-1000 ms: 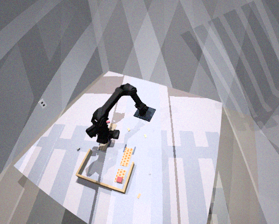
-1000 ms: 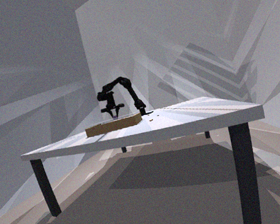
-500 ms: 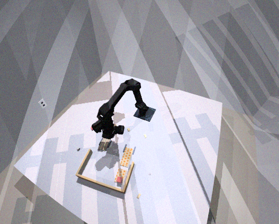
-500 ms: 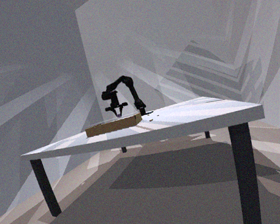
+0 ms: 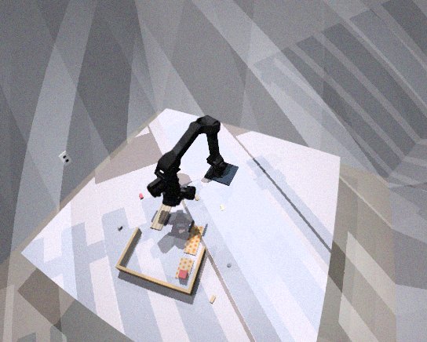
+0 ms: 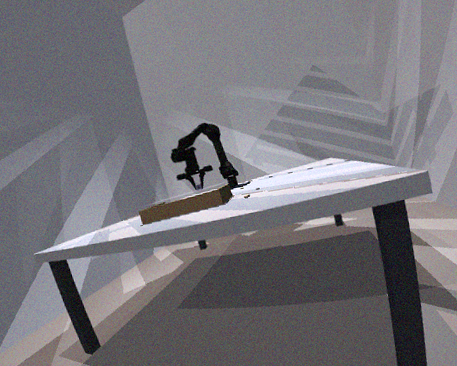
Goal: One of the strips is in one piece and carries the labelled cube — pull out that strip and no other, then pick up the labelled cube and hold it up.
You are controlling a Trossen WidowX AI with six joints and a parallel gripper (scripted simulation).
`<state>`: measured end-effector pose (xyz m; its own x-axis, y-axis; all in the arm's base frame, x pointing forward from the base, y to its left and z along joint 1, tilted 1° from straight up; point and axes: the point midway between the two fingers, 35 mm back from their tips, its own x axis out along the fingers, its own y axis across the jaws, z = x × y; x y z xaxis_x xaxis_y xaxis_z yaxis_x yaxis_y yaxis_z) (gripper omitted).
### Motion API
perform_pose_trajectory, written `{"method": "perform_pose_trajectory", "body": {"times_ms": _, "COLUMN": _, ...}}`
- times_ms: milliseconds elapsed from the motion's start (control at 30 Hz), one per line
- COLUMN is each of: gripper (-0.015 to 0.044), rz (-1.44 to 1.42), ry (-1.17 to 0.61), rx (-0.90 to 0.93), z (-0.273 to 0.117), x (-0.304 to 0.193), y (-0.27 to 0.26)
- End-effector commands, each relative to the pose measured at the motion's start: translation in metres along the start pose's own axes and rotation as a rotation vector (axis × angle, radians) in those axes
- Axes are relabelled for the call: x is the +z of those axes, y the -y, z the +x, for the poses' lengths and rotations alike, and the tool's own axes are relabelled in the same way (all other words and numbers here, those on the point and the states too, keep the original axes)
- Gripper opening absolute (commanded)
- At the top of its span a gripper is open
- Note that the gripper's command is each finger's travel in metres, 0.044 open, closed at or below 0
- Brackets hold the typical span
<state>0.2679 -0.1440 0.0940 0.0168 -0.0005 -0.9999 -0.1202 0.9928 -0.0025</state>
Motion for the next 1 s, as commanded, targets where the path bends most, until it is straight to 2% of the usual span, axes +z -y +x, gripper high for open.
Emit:
{"method": "perform_pose_trajectory", "body": {"times_ms": 0, "gripper": 0.0, "rz": 0.002, "ry": 0.009, "rx": -0.005, "z": -0.0215, "x": 0.0002, "y": -0.0001}}
{"method": "perform_pose_trajectory", "body": {"times_ms": 967, "gripper": 0.0, "rz": 0.002, "ry": 0.009, "rx": -0.005, "z": -0.0291, "x": -0.0002, "y": -0.0003}}
